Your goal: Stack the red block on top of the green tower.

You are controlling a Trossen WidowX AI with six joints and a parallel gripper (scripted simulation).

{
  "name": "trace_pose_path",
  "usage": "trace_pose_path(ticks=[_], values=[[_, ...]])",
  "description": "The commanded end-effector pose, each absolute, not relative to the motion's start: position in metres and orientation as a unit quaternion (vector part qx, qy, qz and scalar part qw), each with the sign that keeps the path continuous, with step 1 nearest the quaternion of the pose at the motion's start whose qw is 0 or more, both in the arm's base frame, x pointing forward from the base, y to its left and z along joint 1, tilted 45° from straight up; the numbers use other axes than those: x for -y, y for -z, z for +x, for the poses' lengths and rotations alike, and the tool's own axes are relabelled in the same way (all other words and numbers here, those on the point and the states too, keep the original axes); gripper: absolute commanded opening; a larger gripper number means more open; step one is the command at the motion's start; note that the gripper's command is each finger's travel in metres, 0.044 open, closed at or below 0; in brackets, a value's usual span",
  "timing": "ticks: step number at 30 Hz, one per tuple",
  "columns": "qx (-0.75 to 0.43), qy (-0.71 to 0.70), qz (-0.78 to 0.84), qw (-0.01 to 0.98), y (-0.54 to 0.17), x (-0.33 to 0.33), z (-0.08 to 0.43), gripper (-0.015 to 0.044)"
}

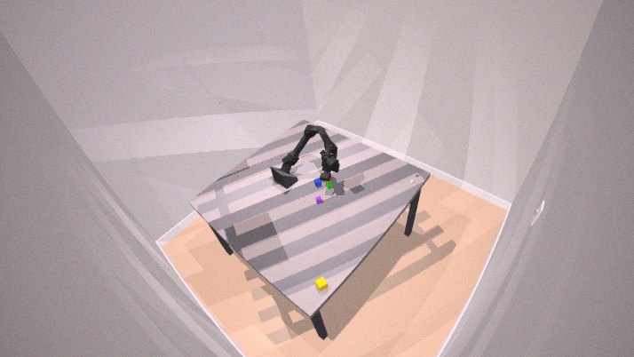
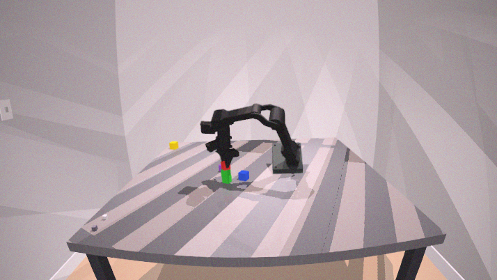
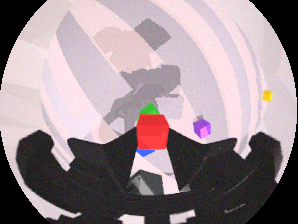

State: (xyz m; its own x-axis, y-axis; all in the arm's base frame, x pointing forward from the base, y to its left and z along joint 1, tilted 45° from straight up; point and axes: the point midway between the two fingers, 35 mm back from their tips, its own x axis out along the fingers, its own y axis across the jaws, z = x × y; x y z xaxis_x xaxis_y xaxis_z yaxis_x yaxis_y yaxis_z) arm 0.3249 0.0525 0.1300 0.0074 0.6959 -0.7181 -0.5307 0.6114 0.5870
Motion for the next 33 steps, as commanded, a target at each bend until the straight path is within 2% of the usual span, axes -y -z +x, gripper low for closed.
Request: trace_pose_path(ticks=[1,19,33], values=[[-0.555,-0.435,0.079,0.705,-0.1296,-0.0533,0.3244,0.0000],[-0.555,-0.434,0.078,0.705,-0.1313,-0.0514,0.3247,0.0000],[-0.555,-0.434,0.076,0.705,-0.1292,-0.0528,0.3245,0.0368]])
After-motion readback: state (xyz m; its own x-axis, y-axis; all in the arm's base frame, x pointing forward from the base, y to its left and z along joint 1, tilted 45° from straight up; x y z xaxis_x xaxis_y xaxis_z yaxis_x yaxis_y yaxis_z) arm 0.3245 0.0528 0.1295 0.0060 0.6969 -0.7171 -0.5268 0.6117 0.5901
